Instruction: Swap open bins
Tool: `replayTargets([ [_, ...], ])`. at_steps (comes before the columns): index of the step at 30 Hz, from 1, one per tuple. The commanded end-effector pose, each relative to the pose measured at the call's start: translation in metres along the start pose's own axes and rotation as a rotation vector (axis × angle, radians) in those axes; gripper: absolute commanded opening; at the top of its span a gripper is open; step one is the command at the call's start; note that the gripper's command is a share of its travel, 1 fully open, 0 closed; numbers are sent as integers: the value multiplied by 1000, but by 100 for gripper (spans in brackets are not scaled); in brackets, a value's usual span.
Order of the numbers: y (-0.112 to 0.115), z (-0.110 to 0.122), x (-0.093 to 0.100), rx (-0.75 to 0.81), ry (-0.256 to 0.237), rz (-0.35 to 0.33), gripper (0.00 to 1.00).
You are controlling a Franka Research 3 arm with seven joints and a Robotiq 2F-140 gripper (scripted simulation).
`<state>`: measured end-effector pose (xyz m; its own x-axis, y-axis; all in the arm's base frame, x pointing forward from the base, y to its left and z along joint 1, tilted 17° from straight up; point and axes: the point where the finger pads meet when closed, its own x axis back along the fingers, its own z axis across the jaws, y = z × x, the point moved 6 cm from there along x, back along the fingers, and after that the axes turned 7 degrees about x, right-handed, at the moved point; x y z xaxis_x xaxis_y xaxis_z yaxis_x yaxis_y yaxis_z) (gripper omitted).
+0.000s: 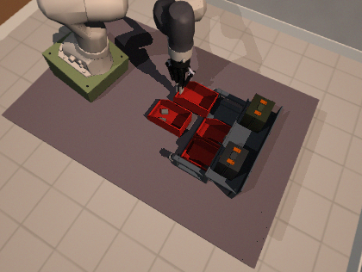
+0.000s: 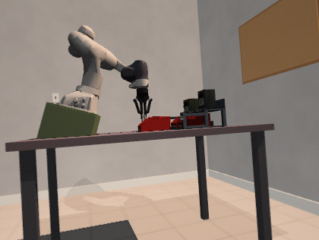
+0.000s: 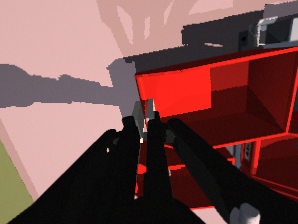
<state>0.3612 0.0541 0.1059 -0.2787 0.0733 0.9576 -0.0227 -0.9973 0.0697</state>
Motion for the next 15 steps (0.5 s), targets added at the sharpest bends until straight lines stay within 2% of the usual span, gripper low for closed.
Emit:
replayTargets([
  [1,1,-2,0,-9,6,-5,0],
  [15,-2,-21,0,-9,6,-5,0],
])
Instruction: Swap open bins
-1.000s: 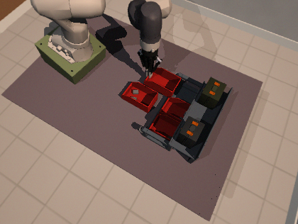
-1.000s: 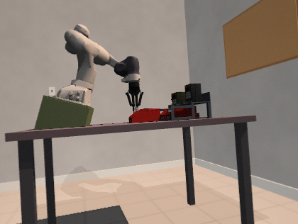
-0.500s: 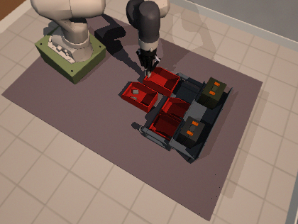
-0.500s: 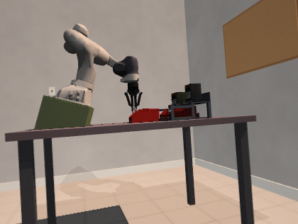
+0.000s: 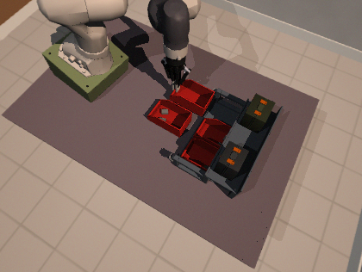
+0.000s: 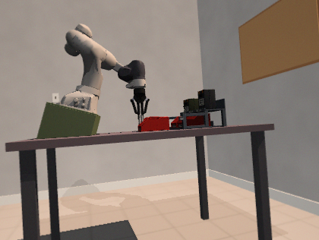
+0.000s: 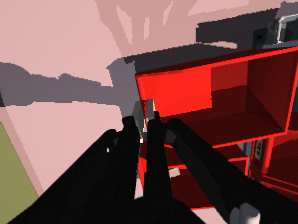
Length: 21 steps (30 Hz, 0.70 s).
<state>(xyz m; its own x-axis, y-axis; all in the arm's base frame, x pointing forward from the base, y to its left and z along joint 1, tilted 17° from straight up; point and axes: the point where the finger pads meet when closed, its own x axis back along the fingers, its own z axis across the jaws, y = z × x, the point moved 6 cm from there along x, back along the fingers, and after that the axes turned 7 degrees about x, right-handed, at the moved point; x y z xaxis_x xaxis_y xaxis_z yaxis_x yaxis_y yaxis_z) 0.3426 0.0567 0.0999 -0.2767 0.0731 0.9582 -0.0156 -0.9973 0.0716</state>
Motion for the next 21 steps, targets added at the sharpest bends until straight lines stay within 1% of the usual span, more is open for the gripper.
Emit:
replayTargets([
  [1,1,-1,1,-16,8,-5,0],
  [21,0,-5,1,-16,8,-5,0],
])
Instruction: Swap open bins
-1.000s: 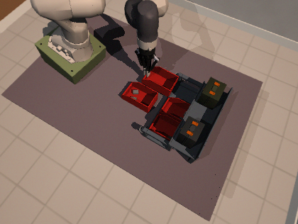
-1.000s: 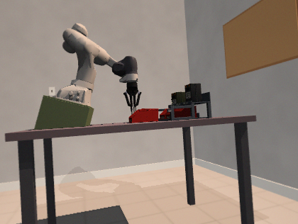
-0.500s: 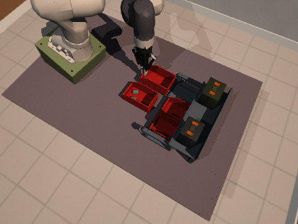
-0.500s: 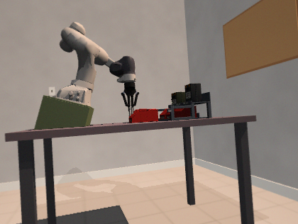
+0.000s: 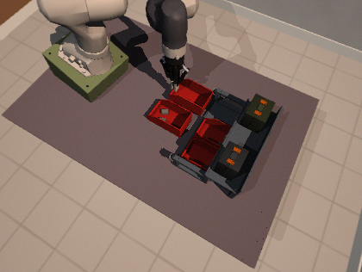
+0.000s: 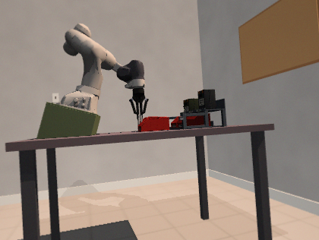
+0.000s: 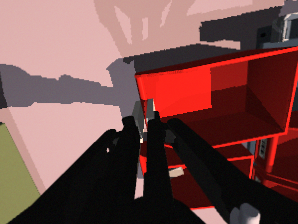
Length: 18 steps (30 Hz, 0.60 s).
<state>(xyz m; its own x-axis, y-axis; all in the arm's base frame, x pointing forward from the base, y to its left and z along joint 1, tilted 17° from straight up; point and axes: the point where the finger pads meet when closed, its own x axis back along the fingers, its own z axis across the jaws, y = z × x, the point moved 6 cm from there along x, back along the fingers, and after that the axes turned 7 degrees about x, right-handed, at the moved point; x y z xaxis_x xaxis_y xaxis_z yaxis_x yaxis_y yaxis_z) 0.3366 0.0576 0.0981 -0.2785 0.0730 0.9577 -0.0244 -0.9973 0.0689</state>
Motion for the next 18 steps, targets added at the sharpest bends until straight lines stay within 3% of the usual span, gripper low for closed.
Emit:
replayTargets([
  [1,1,1,1,-7,6,-5,0],
  [18,1,1,-8,-7,6,-5,0],
])
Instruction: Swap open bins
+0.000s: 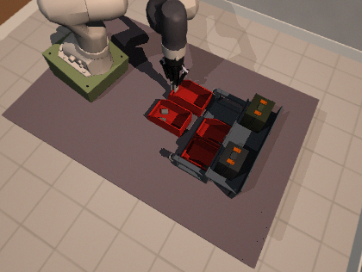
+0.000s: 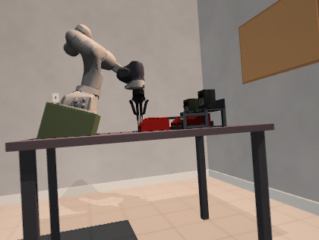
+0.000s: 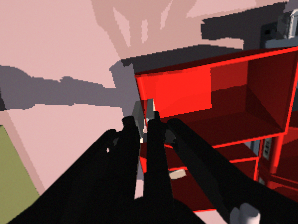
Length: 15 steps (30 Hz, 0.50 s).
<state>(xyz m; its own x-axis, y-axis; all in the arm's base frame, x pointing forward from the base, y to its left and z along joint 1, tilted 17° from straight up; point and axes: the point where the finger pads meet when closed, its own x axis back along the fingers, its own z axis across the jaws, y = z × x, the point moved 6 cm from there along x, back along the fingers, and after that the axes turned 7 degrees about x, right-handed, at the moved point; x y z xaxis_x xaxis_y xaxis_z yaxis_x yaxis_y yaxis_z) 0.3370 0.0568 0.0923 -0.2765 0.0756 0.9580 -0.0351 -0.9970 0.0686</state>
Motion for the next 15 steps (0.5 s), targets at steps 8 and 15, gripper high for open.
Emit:
replayTargets([
  [8,1,2,-10,3,8,-3,0],
  [15,1,2,-12,3,8,-2,0],
])
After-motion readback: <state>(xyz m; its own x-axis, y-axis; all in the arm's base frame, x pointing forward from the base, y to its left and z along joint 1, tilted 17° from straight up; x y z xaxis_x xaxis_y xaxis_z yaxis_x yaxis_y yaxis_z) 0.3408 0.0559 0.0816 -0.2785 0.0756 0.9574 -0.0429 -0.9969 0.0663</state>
